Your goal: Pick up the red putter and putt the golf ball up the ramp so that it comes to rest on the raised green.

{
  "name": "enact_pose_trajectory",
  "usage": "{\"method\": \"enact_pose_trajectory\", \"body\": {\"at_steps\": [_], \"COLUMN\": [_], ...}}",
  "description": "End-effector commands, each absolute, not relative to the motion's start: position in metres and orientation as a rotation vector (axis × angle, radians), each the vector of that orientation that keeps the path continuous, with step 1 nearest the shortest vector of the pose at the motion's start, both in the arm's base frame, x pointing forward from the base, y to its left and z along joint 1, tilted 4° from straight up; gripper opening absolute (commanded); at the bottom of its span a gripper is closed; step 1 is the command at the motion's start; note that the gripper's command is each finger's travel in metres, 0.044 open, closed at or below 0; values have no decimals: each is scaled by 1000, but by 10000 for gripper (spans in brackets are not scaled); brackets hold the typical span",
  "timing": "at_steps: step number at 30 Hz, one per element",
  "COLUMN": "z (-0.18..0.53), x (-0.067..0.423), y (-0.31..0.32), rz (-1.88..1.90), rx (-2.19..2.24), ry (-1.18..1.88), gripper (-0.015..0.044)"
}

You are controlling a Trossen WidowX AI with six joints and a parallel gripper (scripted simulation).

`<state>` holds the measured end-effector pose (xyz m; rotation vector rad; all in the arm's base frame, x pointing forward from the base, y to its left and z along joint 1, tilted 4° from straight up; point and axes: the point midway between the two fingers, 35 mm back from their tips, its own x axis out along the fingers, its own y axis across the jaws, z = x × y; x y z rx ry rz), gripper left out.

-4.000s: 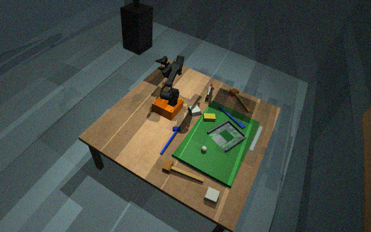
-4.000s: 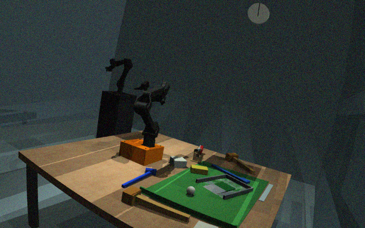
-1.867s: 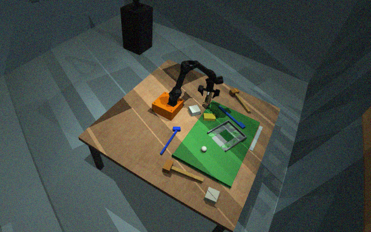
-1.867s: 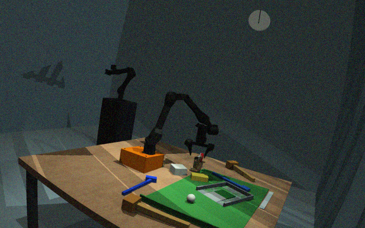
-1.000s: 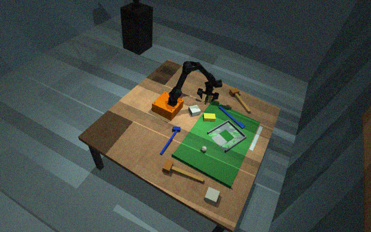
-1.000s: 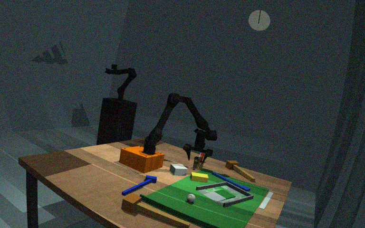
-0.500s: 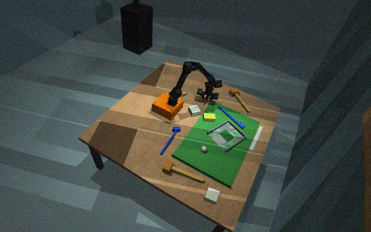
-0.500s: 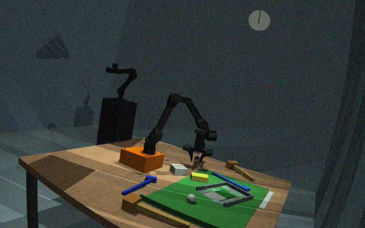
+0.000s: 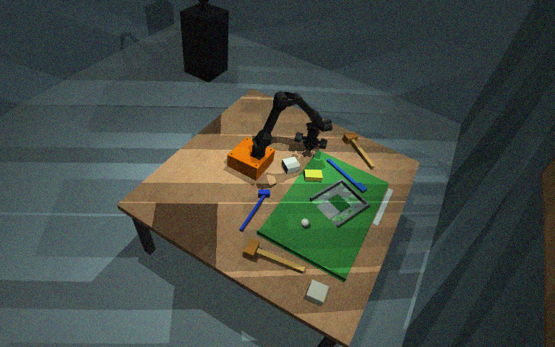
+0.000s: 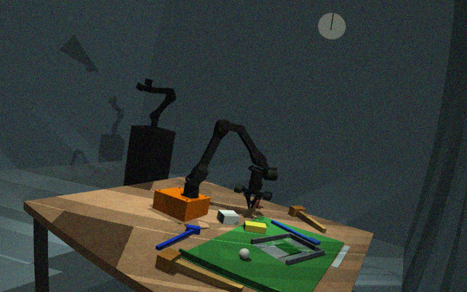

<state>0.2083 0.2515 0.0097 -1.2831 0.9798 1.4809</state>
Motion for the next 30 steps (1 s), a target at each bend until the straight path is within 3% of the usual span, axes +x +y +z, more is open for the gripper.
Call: {"method": "enact_pose_trajectory", "body": {"at_steps": [1,15,30], "z": [20,108,97], "x": [210,211,246], "y": [252,245,202], "rz": [1480,1480,1292], "rx": [-1283,-1283,-1132], "ry": [976,977,1126], "gripper": [0,0,0]}}
